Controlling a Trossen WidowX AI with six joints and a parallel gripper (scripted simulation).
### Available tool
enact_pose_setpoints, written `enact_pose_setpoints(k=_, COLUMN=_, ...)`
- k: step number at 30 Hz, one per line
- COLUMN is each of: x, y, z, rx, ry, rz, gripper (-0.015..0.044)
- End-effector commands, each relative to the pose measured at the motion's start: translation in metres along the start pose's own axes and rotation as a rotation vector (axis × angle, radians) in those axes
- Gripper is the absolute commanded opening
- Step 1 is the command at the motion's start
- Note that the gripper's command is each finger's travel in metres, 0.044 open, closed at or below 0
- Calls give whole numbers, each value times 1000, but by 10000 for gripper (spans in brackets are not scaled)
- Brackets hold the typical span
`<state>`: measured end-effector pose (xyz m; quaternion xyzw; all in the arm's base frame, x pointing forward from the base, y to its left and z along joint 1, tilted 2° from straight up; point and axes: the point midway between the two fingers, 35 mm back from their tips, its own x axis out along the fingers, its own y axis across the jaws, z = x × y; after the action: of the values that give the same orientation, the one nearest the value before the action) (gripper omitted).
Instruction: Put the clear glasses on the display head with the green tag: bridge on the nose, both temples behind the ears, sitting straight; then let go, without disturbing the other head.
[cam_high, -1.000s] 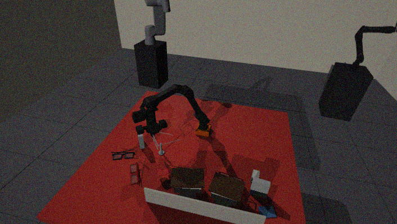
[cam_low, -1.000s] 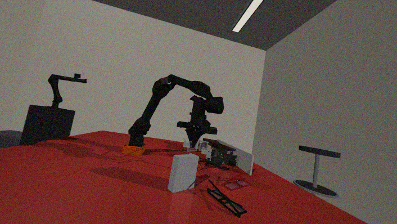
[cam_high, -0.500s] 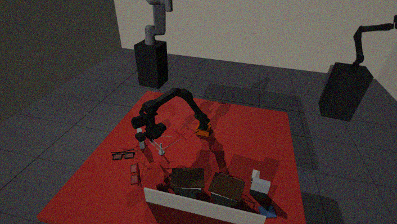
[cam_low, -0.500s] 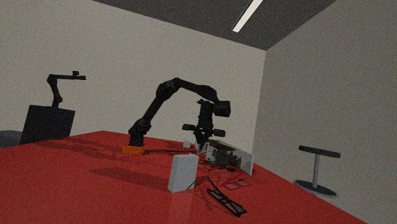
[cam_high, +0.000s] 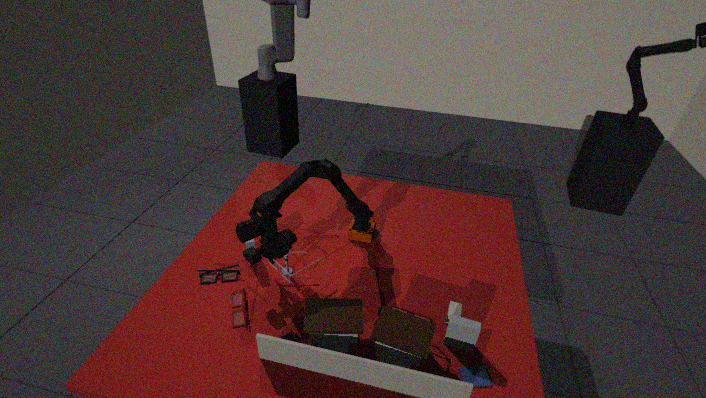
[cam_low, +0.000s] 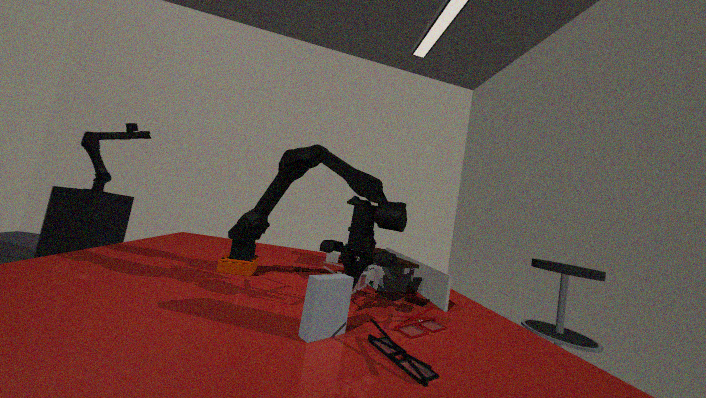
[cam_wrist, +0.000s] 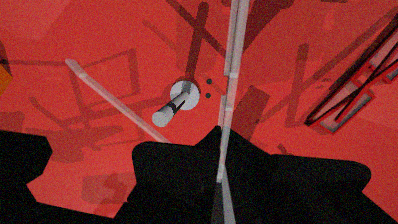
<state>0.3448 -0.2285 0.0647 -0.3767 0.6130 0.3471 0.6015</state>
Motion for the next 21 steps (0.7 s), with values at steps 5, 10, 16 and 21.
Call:
enact_pose_setpoints(k=5, x=2, y=-3, z=3, rx=-5, ry=0, rz=-2, gripper=0)
enact_pose_setpoints(k=10, x=2, y=-6, z=7, rx=-5, ry=0, rz=-3, gripper=0)
enact_pose_setpoints(k=16, x=2, y=-7, z=9, rx=-5, ry=-1, rz=-3, gripper=0)
enact_pose_setpoints(k=21, x=2, y=-9, z=11, rx=-5, ry=-1, rz=-3, gripper=0)
